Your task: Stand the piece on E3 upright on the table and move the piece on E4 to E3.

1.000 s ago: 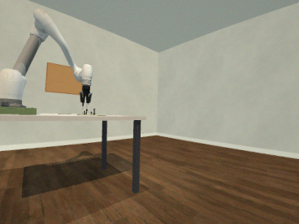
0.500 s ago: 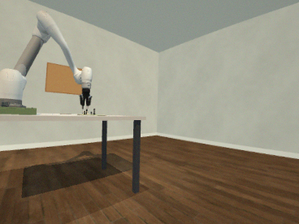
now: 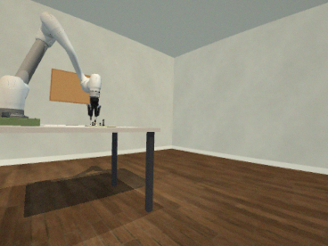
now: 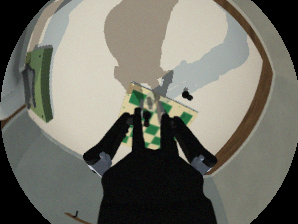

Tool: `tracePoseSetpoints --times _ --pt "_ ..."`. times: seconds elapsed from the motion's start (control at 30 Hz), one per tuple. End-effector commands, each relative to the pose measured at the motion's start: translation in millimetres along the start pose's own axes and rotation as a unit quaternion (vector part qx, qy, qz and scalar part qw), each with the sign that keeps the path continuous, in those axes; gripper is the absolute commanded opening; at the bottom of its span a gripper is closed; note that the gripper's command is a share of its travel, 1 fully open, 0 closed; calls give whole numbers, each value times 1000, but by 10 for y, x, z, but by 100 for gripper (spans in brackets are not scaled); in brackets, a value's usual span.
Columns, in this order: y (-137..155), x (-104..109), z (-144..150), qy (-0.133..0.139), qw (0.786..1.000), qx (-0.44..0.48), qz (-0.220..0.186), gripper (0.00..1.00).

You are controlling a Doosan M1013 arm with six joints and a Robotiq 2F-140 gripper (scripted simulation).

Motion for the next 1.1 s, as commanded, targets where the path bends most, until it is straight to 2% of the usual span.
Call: tracePoseSetpoints --times 0.0,0.8,0.83,1.07 --pt "0 1 0 0 1000 0 0 22" --pt "0 1 0 0 1000 0 0 22" --pt "0 1 0 0 1000 0 0 0" --pt "0 1 0 0 1000 0 0 0"
Point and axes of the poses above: the point where the finger pads meet when closed, its own x axis back along the fingers, its own z axis across the jaws, y = z × x, the point moved 1 cm from there along x, back along the fingers, and after that the axes turned 13 degrees about -x, right-handed, at the moved point
